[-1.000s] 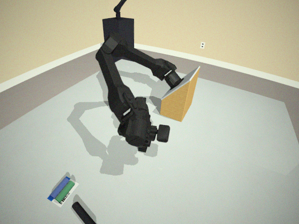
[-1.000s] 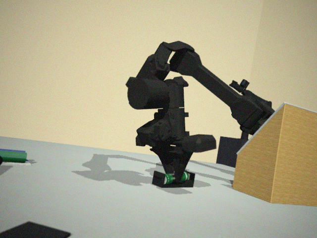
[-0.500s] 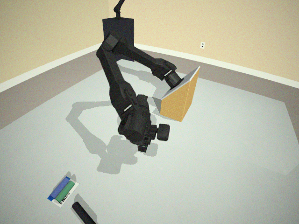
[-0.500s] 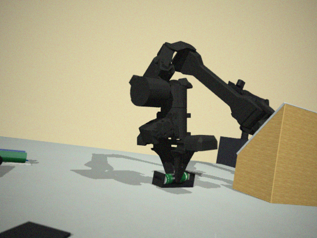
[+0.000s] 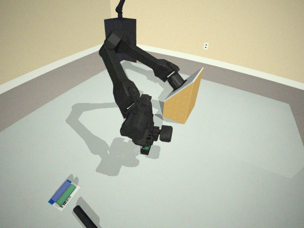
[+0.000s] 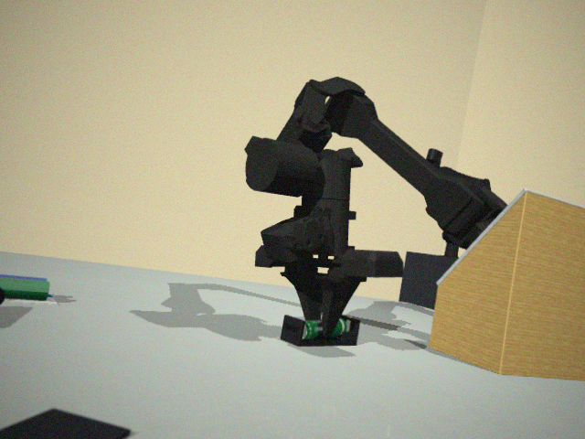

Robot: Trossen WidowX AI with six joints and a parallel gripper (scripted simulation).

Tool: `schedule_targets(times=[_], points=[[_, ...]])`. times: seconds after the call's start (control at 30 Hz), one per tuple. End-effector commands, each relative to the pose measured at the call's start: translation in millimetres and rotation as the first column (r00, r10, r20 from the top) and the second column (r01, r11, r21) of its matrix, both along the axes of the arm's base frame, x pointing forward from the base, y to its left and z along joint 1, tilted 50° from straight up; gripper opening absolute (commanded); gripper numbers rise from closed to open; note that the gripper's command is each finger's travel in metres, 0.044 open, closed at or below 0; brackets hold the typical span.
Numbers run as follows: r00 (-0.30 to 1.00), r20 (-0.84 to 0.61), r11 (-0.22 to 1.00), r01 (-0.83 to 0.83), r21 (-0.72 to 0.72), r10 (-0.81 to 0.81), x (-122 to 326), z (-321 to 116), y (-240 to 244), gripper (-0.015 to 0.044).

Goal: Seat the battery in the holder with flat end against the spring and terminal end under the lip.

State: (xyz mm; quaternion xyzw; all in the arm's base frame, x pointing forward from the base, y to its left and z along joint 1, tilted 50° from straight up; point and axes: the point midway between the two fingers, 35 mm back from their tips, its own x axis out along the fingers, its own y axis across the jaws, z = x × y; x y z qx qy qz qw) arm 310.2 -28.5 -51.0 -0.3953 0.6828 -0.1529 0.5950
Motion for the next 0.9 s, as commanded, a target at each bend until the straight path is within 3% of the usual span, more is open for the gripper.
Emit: schedule_targets(times=[0.0,0.87], points=[[1.000,0.014,1.000,-0.006,0.006,0.006,-0.5,0.5,-3.4,0.0060],[0.995,0.073,0.997,-0.068,0.034,0.066,-5.5,2.3,-6.1,0.0060]])
